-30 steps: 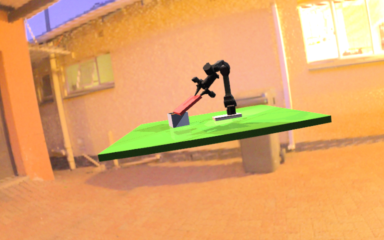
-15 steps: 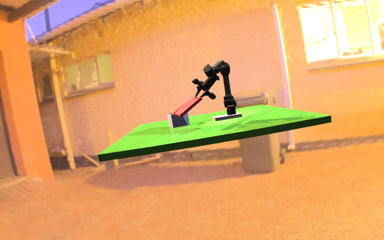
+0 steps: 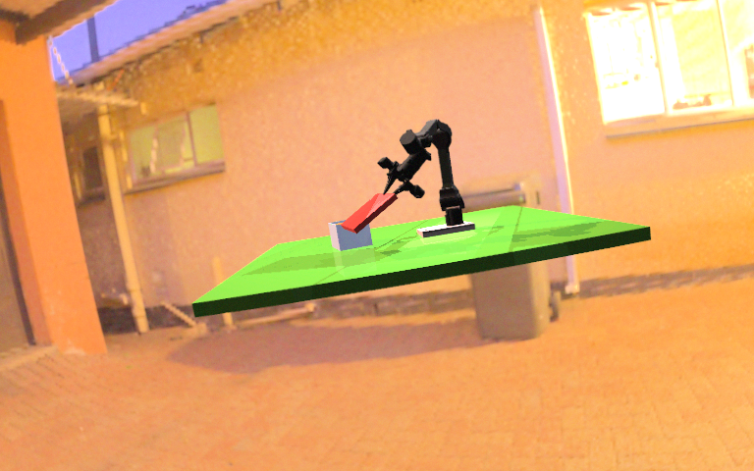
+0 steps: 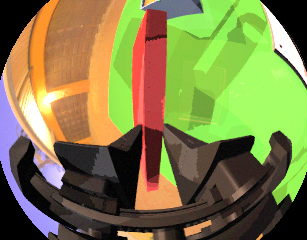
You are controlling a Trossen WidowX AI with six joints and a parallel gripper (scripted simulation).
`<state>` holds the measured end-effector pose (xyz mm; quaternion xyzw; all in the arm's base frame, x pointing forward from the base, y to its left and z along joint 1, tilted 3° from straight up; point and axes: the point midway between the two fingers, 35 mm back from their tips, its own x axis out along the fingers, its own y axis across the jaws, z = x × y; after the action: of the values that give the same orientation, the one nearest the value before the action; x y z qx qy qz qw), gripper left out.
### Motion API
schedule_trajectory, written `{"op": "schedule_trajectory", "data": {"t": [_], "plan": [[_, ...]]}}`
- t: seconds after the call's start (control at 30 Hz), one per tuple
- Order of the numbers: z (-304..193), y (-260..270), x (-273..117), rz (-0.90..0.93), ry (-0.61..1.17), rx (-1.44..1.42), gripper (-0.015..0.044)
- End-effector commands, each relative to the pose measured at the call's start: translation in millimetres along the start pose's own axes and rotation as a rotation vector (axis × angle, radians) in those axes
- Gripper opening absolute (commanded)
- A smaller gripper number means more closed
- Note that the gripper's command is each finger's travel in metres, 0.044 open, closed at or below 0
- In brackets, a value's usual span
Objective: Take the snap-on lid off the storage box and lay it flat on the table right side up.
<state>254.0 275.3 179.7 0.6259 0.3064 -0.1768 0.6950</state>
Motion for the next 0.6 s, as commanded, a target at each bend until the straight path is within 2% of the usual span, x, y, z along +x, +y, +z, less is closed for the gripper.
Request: {"op": "schedule_trajectory", "data": {"t": [0.0, 0.57], "plan": [[-0.2, -0.5, 1.7, 0.007, -0.001, 0.001, 0.0], [-0.2, -10.9, 10.6, 0.007, -0.001, 0.001, 0.0]]}}
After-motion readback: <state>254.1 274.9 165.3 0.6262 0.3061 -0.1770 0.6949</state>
